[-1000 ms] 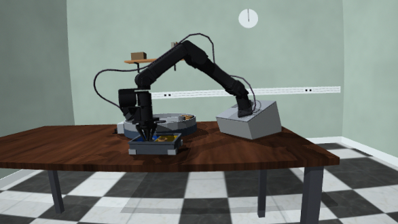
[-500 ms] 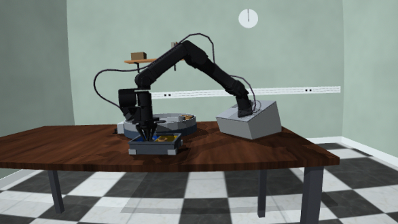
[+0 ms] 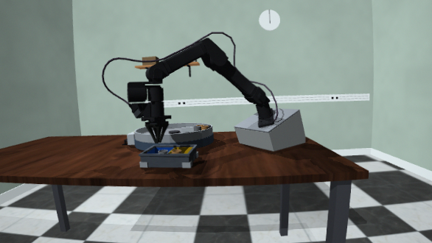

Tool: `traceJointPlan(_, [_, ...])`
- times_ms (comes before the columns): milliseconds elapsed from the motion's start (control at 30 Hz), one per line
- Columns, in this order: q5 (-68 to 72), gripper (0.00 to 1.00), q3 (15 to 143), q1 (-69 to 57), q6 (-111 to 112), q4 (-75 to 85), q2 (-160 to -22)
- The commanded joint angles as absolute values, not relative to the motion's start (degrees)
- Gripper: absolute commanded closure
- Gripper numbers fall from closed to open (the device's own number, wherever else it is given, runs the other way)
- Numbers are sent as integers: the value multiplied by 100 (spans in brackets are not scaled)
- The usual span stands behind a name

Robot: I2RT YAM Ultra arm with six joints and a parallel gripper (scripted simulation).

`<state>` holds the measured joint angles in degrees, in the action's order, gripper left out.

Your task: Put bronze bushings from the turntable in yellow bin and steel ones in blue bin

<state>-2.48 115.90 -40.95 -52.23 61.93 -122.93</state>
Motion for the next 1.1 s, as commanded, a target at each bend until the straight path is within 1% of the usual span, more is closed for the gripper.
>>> traceJointPlan(0, [-226, 85, 11899, -4013, -5174, 6652, -12019])
traceJointPlan(333, [-243, 85, 12268, -4022, -5167, 7102, -11948])
traceJointPlan(1067, [-243, 85, 12283, -4021, -5169, 7125, -11947])
